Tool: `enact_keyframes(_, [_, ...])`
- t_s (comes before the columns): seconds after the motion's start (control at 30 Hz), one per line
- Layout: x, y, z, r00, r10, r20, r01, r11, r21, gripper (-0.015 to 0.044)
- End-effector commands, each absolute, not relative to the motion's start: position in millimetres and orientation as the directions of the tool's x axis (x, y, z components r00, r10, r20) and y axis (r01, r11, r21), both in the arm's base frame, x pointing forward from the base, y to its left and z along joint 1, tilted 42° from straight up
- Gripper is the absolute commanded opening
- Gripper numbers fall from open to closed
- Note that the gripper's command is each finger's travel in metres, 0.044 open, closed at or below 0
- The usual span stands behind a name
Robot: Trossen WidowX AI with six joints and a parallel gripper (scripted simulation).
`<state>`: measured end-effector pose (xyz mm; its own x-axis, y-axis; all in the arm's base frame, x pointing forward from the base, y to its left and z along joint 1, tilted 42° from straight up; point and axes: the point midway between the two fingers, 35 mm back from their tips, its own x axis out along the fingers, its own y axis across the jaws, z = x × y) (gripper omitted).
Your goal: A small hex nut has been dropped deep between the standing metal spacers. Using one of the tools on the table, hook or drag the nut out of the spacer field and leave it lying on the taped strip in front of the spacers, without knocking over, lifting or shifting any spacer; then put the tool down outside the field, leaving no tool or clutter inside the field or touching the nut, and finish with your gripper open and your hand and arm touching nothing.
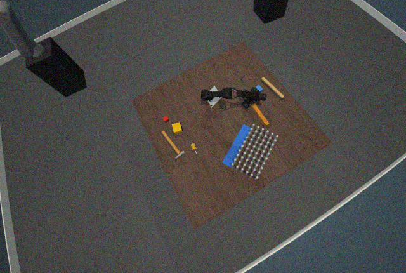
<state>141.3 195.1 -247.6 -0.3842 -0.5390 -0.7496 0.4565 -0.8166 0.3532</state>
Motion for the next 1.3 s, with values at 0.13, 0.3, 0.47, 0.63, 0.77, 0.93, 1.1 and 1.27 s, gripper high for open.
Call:
enact_keyframes(0.13, [141.8, 194.6, -248.2, -0.381, -0.540, -0.751, 0.460, -0.815, 0.352, 0.0161])
enact_keyframes(0.3, [143.3, 204.2, -240.3, -0.381, -0.539, -0.751, 0.460, -0.815, 0.352, 0.0069])
enact_keyframes(0.47, [145.6, 235.2, -211.6, -0.382, -0.537, -0.752, 0.459, -0.817, 0.350, 0.0000])
enact_keyframes(0.63, [144.1, 263.9, -179.3, -0.383, -0.535, -0.753, 0.458, -0.818, 0.348, 0.0000])
enact_keyframes(0.77, [140.1, 284.8, -151.2, -0.385, -0.535, -0.752, 0.458, -0.818, 0.348, 0.0000])
enact_keyframes(0.93, [133.1, 305.0, -118.8, -0.387, -0.535, -0.751, 0.458, -0.818, 0.347, 0.0000])
enact_keyframes(1.1, [135.0, 305.1, -115.6, -0.381, -0.533, -0.755, 0.444, -0.822, 0.357, 0.0000])
enact_keyframes(1.27, [150.5, 299.7, -101.7, -0.338, -0.520, -0.784, 0.335, -0.845, 0.416, 0.0000])
